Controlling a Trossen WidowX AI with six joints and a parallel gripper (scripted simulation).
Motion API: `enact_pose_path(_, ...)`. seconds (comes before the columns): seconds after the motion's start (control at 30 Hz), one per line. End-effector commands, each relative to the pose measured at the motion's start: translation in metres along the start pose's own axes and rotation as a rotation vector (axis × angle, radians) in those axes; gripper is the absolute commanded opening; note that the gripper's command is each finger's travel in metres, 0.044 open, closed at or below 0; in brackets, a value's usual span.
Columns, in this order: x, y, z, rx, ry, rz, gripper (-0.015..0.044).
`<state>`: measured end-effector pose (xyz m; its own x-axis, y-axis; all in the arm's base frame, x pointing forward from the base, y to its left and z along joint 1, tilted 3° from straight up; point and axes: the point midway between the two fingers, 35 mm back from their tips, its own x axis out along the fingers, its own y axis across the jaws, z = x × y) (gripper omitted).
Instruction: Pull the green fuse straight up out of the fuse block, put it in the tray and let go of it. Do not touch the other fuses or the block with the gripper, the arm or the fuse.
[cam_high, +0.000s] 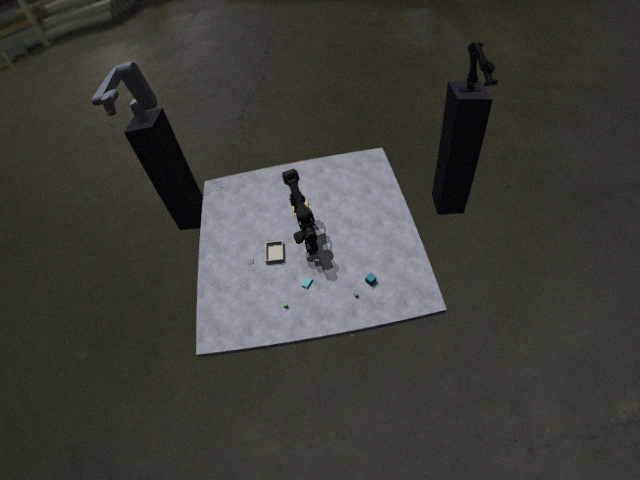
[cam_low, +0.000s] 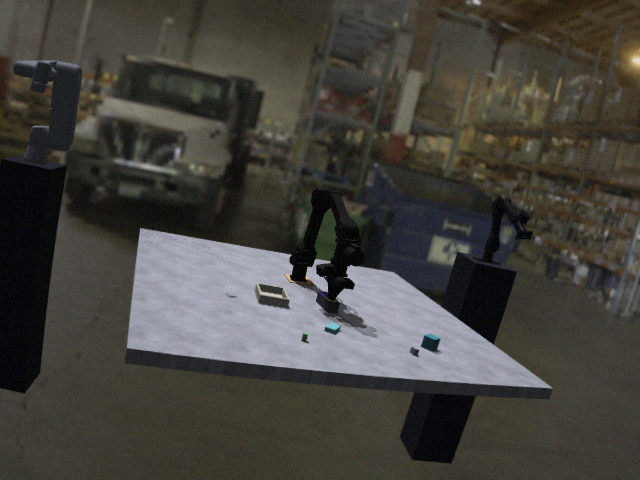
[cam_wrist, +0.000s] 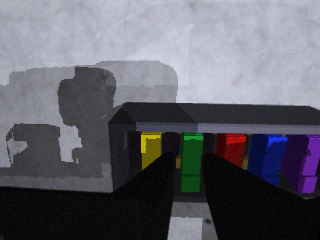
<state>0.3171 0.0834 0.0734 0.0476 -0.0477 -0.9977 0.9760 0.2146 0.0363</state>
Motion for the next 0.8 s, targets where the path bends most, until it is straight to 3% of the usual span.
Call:
enact_pose_path(0.0, 0.0028, -0.0012, -0.0005, -0.004, 0.003, -0.007, 0.0071)
enact_pose_path(0.23, 0.0028, -0.0012, -0.0005, -0.004, 0.003, -0.007, 0.0071)
enact_pose_path(0.57, 0.0016, -0.0009, 0.0000, 0.000, 0.000, -0.004, 0.0004)
enact_pose_path(0.77, 0.0009, -0.0009, 0.0000, 0.000, 0.000, -0.004, 0.0000)
